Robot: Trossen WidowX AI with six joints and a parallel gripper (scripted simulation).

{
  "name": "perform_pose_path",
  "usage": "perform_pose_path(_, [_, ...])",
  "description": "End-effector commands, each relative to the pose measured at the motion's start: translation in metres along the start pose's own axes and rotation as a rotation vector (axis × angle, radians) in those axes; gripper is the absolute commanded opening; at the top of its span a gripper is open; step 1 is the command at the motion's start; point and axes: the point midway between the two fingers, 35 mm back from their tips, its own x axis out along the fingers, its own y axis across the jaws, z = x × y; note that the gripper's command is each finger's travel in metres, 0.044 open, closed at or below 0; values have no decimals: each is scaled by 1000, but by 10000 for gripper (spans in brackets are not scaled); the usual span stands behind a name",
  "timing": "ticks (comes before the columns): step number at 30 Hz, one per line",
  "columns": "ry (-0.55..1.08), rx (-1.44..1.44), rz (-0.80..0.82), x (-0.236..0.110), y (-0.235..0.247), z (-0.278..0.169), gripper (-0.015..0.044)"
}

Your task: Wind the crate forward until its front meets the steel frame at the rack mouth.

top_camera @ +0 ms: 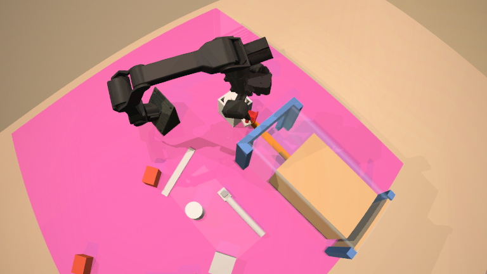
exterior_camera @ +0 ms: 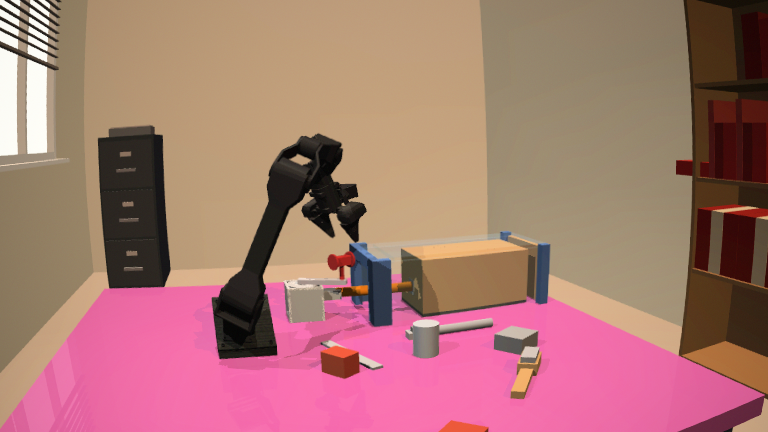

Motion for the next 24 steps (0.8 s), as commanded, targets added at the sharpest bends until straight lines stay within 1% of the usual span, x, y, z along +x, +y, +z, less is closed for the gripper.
perform_pose_path(1, [4,-2,-9,7,0,-3,440])
perform_pose_path(24, [3,-2,-10,42,0,-18,440])
